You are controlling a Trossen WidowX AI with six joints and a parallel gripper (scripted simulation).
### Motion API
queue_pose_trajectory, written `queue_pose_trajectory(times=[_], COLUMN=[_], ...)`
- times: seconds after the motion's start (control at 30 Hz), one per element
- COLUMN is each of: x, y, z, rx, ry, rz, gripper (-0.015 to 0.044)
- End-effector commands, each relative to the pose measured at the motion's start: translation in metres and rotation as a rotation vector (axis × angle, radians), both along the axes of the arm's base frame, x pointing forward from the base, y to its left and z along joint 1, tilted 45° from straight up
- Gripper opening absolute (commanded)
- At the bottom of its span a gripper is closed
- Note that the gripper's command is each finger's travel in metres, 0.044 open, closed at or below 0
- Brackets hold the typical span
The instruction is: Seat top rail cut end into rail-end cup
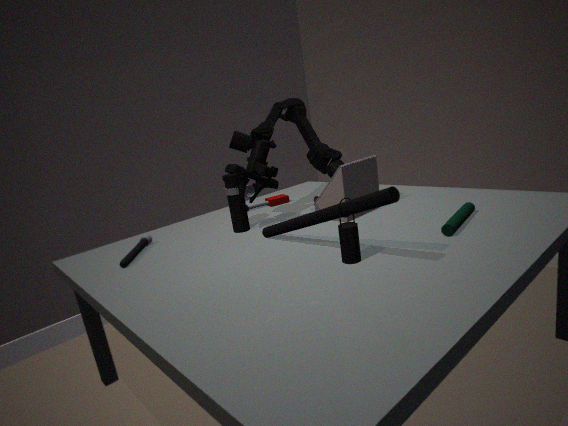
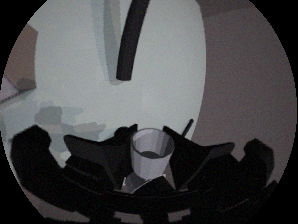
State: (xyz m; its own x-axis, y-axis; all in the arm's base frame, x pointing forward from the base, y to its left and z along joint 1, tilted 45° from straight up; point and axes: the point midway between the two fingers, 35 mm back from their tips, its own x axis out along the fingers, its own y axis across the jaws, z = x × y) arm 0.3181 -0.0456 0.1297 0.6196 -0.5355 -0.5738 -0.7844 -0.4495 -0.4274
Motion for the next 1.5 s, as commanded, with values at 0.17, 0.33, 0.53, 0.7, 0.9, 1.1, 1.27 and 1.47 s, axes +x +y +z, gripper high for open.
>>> queue_pose_trajectory(times=[0.17, 0.33, 0.53, 0.7, 0.9, 1.1, 1.27, 1.47], x=[0.000, 0.000, 0.000, -0.002, -0.005, -0.007, -0.007, -0.011], y=[0.000, 0.000, 0.008, 0.025, 0.045, 0.057, 0.076, 0.115], z=[0.000, 0.000, -0.001, -0.001, -0.001, 0.000, -0.006, -0.012], rx=[0.000, 0.000, 0.004, 0.008, 0.007, 0.003, 0.168, 0.427], ry=[-0.001, -0.001, 0.002, 0.004, 0.003, -0.001, -0.101, -0.286], rz=[-0.001, -0.001, -0.002, -0.003, -0.003, -0.001, -0.129, -0.366], gripper=[0.0079, 0.0210, 0.0367, 0.0440, 0.0440, 0.0440, 0.0440, 0.0440])
